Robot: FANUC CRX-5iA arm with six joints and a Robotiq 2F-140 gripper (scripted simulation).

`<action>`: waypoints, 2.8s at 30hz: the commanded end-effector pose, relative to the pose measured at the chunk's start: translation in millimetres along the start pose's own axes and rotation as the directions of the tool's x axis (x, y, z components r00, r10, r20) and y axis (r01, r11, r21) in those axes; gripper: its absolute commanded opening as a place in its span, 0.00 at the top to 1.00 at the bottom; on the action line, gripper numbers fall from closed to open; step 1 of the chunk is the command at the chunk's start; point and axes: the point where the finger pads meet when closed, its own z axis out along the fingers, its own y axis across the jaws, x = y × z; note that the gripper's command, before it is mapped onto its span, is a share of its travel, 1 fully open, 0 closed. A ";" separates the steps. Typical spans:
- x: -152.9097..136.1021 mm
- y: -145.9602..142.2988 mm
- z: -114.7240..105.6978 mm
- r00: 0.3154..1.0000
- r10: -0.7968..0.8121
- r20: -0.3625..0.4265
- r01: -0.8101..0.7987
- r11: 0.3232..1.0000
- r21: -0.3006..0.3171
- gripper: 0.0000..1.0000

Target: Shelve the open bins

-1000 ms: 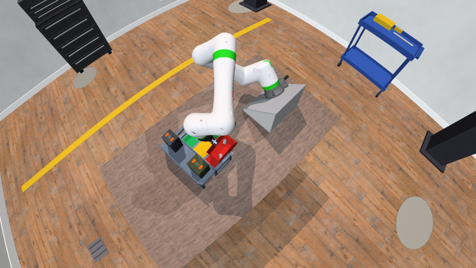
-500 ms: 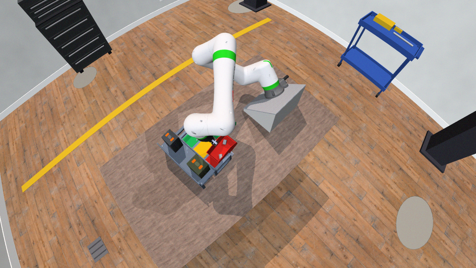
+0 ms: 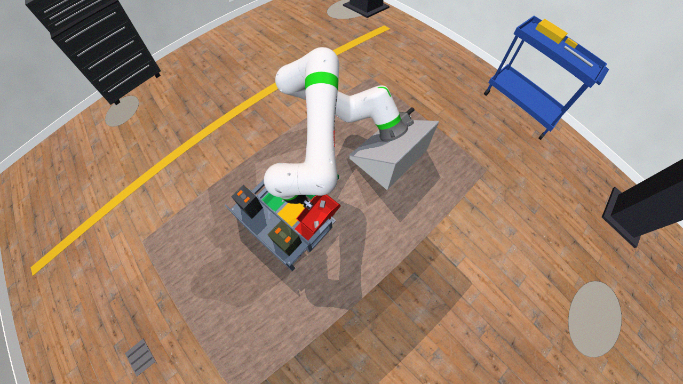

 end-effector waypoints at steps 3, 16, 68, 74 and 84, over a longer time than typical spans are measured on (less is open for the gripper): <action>0.5 -0.1 1.4 1.000 0.000 -0.001 0.000 1.000 0.000 1.00; 1.1 -0.1 3.9 1.000 0.000 -0.001 0.000 1.000 0.000 1.00; 5.7 -0.1 4.8 1.000 0.000 -0.013 0.000 1.000 0.000 1.00; 9.3 -0.1 4.7 1.000 0.000 -0.024 0.000 1.000 0.000 1.00; 14.1 -0.1 4.5 0.999 0.000 -0.038 0.000 1.000 0.000 1.00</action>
